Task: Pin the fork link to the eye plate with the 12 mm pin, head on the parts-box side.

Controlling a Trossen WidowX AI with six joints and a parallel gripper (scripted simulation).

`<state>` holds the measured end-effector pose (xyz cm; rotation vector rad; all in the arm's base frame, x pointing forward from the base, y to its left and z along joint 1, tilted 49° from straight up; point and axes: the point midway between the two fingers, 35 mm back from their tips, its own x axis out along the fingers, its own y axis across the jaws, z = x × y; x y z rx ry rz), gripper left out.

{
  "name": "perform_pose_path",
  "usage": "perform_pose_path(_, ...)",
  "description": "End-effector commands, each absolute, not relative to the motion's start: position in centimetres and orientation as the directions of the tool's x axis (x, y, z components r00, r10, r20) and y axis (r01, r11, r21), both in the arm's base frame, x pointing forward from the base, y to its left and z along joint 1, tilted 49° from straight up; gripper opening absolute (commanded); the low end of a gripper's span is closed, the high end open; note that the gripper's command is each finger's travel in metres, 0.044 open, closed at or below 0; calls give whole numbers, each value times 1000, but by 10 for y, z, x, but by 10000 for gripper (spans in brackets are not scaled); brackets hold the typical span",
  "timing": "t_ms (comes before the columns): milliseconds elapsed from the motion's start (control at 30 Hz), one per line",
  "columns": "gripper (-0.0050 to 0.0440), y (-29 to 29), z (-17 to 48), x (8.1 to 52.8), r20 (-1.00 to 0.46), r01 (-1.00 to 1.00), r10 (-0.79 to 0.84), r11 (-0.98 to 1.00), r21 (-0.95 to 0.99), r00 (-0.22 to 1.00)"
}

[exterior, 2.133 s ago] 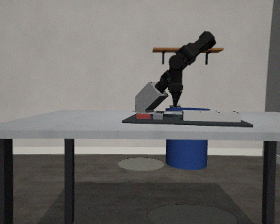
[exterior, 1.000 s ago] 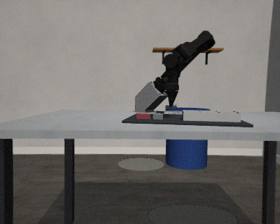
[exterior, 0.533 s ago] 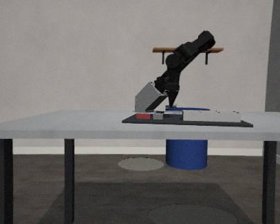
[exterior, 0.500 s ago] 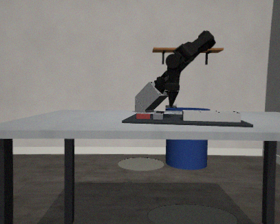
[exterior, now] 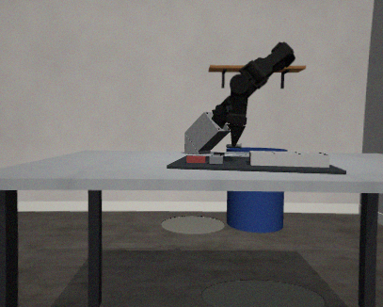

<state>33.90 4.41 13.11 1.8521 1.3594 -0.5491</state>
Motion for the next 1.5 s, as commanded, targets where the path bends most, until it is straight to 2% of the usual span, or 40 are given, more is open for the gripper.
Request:
perform_pose_path(0,13,48,128,340,-721,937,605,-142,320,338)
perform_pose_path(1467,13,69,109,350,-721,937,605,-142,320,338)
